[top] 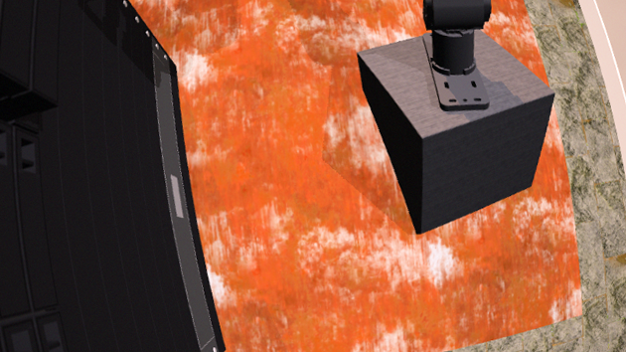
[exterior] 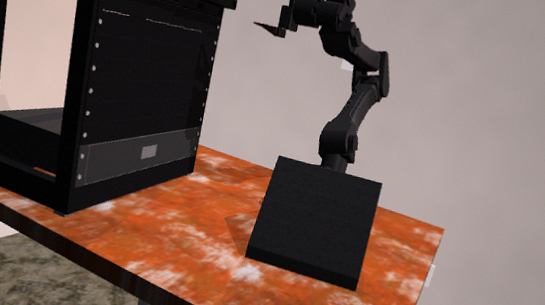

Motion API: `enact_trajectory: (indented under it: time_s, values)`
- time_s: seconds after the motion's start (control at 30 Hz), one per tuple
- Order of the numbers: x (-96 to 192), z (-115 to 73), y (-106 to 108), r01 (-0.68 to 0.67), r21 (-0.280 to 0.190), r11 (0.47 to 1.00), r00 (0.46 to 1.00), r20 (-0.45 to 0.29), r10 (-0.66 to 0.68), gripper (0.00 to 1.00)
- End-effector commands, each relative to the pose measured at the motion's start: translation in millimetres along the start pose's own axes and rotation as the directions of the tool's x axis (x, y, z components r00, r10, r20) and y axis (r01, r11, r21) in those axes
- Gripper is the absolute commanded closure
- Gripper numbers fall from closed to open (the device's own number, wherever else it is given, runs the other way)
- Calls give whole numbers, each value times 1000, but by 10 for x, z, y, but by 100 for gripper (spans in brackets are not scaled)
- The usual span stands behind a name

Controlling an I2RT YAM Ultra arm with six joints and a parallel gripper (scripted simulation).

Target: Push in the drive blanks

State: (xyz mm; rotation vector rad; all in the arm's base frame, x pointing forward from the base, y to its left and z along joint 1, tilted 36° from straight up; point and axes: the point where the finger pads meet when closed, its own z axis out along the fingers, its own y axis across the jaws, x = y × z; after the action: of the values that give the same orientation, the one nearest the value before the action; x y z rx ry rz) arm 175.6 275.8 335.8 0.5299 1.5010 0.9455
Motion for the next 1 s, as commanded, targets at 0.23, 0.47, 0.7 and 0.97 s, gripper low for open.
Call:
enact_trajectory:
  time_s: [0.23,0.47,0.7,0.97]
  values:
    - [2,-31,73,-10,-24,1000,1000,-2,10,0]
    - [-7,-69,24,-3,-17,1000,1000,2,3,0]
    - [30,-331,42,16,-16,1000,1000,0,-16,0]
    - [26,-372,46,16,-16,1000,1000,-1,-16,0]
